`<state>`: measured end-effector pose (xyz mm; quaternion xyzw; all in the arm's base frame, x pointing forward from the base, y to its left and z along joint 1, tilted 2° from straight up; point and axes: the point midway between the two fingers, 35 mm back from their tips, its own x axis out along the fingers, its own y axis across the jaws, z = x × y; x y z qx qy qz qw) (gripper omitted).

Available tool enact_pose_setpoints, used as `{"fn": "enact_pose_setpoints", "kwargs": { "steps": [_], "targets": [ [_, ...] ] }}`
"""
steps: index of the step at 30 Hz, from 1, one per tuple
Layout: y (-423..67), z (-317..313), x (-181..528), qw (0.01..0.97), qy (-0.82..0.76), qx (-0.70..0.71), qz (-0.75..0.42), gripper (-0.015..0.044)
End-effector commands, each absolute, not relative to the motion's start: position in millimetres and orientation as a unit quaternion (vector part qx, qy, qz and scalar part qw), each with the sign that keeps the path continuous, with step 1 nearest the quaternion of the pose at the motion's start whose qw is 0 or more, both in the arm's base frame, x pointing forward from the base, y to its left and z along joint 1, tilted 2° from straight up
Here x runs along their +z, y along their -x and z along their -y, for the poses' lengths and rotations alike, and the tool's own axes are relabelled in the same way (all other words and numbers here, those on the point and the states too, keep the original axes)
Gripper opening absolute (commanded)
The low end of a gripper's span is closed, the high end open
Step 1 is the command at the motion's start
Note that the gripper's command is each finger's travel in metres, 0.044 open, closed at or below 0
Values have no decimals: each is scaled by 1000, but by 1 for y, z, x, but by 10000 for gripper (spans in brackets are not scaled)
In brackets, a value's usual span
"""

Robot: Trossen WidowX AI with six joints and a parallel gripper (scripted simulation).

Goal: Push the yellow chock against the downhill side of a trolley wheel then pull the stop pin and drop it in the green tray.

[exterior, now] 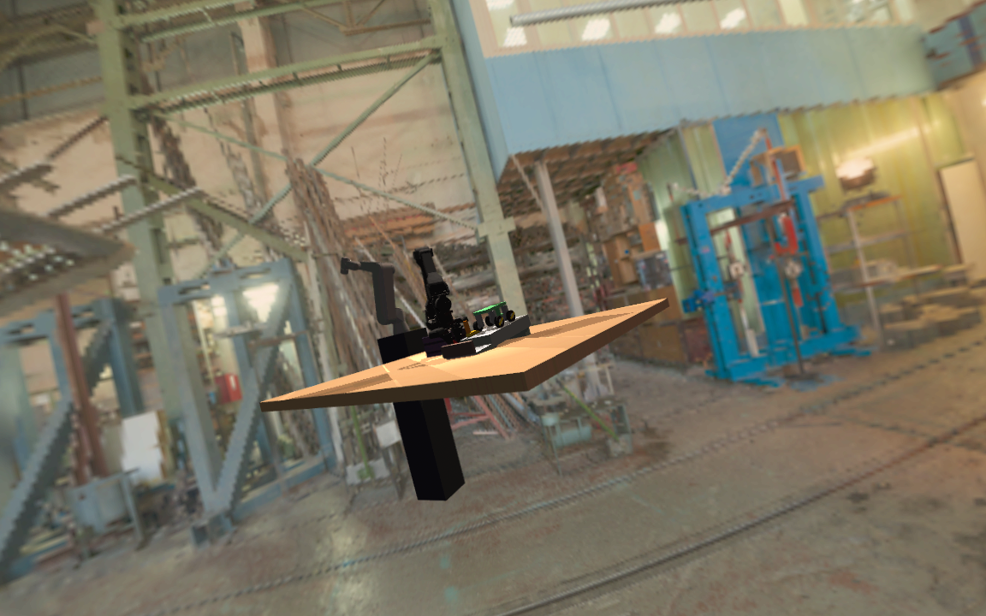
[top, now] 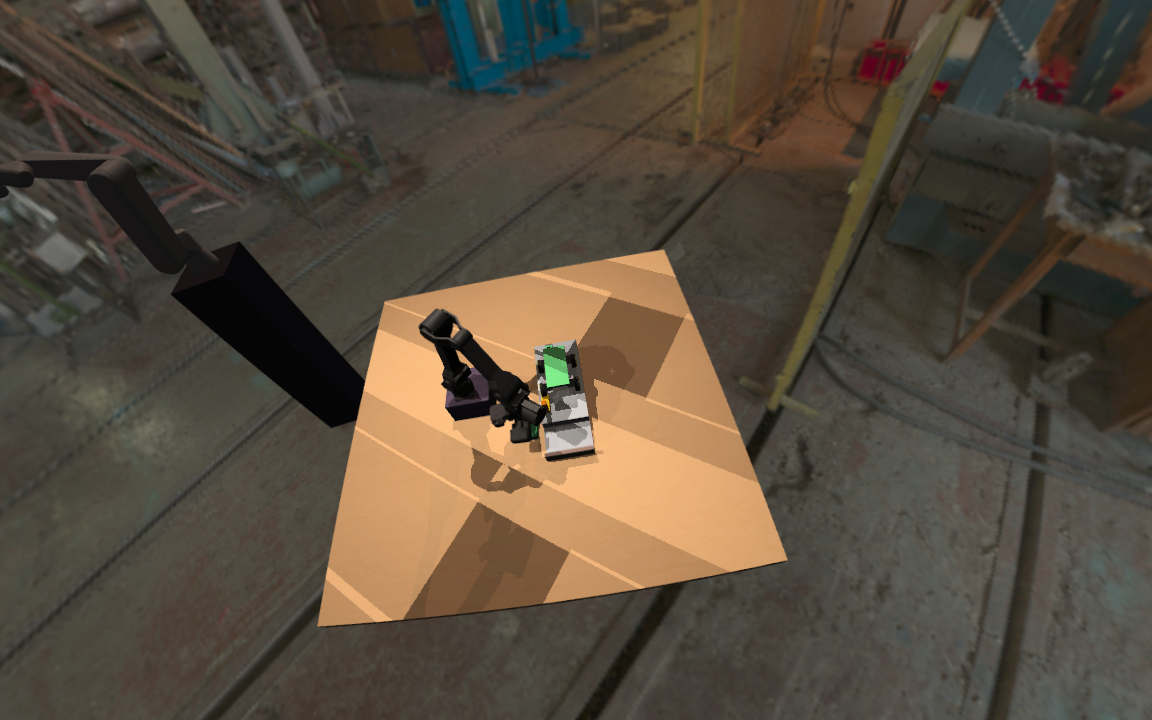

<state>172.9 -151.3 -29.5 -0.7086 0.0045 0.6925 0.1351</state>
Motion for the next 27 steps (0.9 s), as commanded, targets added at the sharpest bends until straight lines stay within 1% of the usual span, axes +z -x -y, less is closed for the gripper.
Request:
{"fn": "enact_pose_setpoints", "kwargs": {
  "steps": [1,12,17,18,27],
  "targets": [
    [-172,154,-31,133,708,693,-4,190],
    [-171,158,-35,133,708,693,-4,190],
    [-172,155,-33,136,709,692,-3,321],
    [-172,155,-33,136,709,692,-3,340],
    [-171,156,-19,134,708,693,-4,340]
  ]
}}
